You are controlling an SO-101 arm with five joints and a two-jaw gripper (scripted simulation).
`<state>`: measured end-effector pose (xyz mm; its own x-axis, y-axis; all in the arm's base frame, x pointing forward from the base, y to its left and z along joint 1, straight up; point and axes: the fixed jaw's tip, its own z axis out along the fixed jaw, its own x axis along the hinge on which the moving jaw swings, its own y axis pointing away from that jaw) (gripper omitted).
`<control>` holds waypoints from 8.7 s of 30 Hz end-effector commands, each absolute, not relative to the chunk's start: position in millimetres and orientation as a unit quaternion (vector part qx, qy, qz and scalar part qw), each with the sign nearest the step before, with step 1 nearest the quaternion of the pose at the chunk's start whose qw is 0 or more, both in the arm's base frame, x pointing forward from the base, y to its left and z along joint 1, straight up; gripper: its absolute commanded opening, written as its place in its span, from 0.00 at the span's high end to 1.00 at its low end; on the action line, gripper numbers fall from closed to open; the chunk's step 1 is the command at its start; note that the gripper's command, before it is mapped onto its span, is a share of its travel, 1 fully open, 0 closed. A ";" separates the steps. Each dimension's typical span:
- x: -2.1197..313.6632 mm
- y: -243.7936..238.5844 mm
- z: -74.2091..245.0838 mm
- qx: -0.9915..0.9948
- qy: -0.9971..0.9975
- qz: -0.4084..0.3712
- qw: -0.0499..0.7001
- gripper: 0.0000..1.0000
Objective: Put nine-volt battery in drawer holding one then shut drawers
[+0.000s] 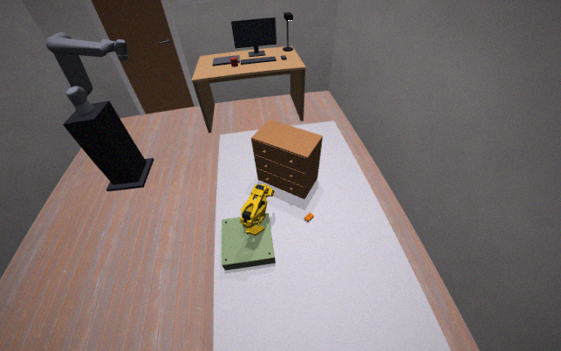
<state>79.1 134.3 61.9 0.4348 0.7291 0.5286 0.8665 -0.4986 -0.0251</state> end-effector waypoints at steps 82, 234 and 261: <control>175.6 156.3 40.2 -0.800 -0.330 -0.468 0.182 0.79; 197.0 191.7 -18.9 -0.787 -0.340 -0.475 0.197 0.79; 197.4 192.2 -17.4 -0.787 -0.340 -0.475 0.198 0.79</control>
